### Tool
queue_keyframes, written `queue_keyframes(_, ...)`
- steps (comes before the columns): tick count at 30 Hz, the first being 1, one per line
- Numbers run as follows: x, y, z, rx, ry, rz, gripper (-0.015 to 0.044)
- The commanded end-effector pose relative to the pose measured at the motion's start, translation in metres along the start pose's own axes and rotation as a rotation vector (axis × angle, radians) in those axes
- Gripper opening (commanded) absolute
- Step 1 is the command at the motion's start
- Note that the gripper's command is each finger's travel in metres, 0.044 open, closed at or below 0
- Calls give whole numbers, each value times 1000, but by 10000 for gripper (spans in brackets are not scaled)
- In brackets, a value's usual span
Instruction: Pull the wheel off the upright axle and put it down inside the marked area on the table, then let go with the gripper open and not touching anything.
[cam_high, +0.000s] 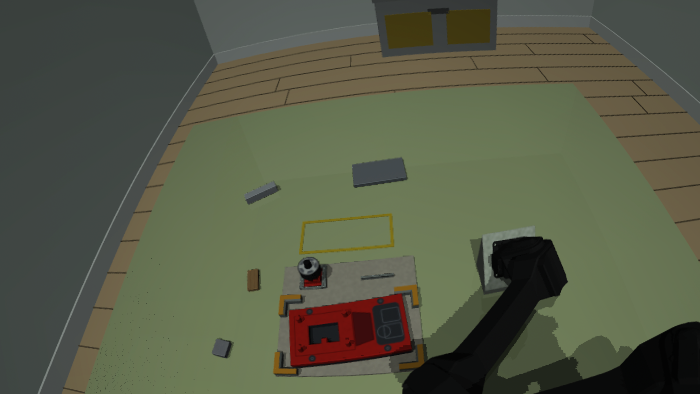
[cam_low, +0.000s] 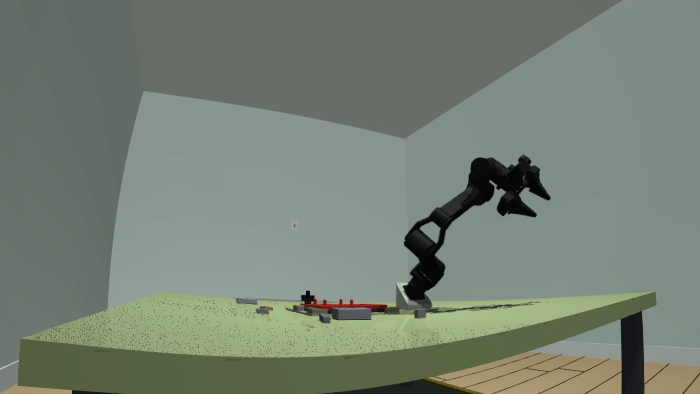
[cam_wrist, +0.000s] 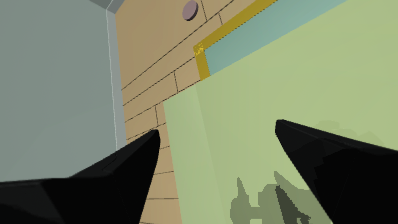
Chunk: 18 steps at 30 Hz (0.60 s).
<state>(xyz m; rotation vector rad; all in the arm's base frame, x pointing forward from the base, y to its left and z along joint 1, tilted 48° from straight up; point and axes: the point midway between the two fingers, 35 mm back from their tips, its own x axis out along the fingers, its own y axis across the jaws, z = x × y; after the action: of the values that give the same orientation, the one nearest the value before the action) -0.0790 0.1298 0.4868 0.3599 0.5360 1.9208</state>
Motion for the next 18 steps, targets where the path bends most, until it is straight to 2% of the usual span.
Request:
queue_keyframes(1,0,1,0,1,-2,4,374)
queue_keyframes(4,-1,15,-1,13,-28,58,300)
queue_keyframes(18,-30,114,-26,-98,-60,383,300)
